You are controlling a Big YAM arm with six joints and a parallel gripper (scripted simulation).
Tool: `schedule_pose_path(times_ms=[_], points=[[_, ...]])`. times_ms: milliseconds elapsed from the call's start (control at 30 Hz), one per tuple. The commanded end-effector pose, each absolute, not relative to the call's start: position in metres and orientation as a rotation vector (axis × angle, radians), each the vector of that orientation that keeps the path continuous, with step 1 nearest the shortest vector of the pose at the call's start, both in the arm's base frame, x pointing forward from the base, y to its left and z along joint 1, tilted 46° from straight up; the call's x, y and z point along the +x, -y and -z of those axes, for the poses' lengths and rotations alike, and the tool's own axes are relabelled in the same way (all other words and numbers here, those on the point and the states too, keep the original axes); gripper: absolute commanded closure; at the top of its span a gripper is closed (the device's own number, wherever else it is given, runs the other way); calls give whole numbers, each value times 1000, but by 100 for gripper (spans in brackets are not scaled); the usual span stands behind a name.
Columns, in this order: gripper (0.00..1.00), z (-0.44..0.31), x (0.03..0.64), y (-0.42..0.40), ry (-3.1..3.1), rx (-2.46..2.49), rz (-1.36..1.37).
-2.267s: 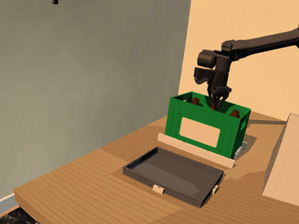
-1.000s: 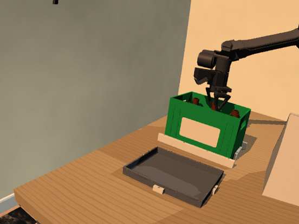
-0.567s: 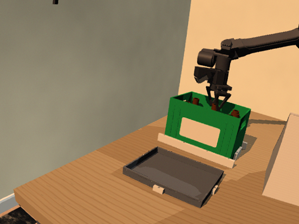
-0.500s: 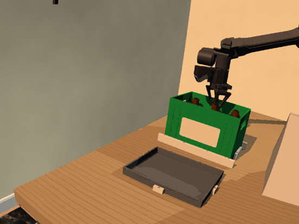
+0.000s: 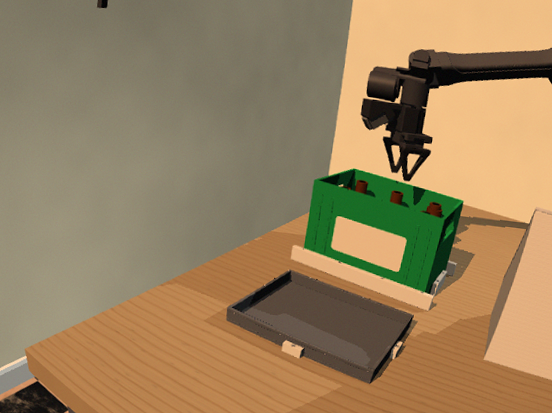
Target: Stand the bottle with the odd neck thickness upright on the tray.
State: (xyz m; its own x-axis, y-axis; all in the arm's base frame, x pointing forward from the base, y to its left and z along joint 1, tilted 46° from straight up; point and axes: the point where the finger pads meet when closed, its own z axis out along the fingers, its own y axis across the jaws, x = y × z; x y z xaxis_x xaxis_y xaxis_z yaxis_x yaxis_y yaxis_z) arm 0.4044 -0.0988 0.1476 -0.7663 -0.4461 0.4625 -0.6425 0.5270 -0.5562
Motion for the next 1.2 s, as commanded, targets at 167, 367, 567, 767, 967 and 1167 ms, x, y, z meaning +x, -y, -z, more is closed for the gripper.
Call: schedule_pose_path(times_ms=[167, 367, 567, 767, 967, 1167], points=[[39, -173, 414, 76, 2549, 898, -1101], [39, -185, 415, 69, 2564, 893, -1110], [39, -176, 407, 73, 2539, 887, -1091], [100, -176, 408, 73, 2542, 889, -1093], [100, -176, 408, 73, 2542, 890, -1093], [100, -176, 408, 73, 2542, 890, -1093]])
